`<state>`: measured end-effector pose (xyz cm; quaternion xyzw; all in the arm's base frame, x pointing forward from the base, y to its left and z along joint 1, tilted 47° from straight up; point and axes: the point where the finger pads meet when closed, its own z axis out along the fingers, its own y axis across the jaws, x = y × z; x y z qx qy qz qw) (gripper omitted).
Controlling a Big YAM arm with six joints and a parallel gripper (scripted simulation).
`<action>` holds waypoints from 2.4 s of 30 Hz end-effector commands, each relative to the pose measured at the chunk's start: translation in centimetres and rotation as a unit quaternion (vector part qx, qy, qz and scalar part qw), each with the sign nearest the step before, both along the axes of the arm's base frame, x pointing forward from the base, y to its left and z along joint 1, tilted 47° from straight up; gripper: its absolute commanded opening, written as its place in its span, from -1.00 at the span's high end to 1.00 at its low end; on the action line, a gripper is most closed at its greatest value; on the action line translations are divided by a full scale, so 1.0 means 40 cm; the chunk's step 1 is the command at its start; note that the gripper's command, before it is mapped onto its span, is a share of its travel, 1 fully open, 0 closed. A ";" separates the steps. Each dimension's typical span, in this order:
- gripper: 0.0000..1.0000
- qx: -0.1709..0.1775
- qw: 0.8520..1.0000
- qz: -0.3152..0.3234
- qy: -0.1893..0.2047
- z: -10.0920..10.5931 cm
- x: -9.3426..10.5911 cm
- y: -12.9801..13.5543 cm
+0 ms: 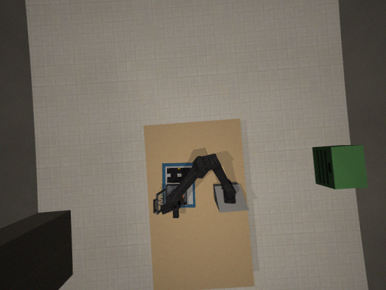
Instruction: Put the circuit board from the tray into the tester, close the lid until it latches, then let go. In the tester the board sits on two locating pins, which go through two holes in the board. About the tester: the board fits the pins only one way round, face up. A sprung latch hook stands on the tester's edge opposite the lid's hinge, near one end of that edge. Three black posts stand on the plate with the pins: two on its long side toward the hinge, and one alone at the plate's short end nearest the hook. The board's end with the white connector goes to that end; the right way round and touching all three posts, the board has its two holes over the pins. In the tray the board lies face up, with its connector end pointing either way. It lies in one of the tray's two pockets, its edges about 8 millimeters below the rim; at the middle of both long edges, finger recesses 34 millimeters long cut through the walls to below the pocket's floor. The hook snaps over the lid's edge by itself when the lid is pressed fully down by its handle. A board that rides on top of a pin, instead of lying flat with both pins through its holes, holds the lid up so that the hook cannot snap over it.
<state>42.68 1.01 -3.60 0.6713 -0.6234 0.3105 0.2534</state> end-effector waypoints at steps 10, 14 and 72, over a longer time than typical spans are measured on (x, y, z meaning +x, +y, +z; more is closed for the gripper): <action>-0.45 0.007 1.000 0.011 -0.015 0.025 0.021 0.026; -0.45 0.007 1.000 0.011 -0.015 0.025 0.021 0.026; -0.45 0.008 1.000 0.006 -0.018 0.025 0.027 0.013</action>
